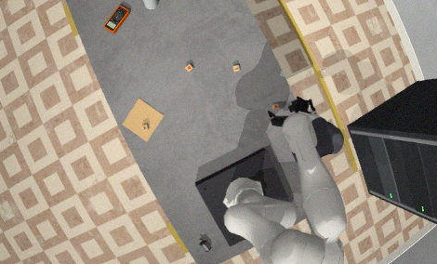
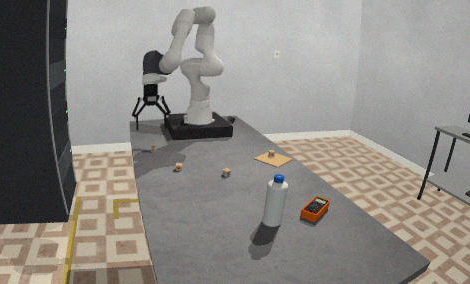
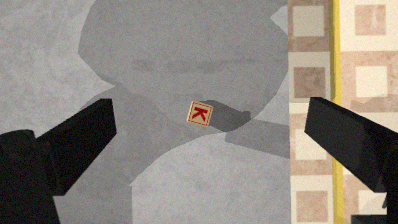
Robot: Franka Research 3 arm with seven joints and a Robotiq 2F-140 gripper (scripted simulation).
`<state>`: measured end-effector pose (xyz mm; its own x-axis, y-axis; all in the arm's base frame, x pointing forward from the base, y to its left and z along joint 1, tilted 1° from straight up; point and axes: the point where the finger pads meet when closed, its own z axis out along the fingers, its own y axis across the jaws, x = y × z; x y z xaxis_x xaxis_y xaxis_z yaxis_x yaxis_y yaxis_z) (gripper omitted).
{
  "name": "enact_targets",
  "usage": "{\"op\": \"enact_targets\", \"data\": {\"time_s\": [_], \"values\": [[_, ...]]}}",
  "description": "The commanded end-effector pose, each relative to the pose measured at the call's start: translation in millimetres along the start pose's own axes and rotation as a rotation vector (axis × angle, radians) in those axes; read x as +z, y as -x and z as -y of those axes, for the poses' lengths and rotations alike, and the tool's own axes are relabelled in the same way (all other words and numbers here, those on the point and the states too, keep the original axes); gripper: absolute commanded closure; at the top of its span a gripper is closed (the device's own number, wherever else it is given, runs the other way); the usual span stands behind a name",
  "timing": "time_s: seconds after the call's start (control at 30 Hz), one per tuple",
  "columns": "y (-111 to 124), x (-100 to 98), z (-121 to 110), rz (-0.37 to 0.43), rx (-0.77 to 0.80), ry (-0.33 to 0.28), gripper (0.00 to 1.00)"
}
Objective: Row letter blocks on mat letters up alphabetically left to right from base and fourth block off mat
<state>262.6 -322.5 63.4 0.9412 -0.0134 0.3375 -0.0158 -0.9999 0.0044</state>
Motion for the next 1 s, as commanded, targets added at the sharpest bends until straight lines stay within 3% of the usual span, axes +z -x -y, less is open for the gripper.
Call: {"op": "enact_targets", "data": {"time_s": [0.0,0.23,0.33,0.97], "values": [[-0.3,-0.6,-0.7,-0.001,-0.009,0.003,0.00],[-5.8,-1.3,2.3,0.017,0.019,-0.012,0.00],[-18.1,-6.5,9.5,0.099,0.090,-0.034,0.00],[-20.6,-13.0,12.8,0.195,0.162,-0.024,0.00]]}}
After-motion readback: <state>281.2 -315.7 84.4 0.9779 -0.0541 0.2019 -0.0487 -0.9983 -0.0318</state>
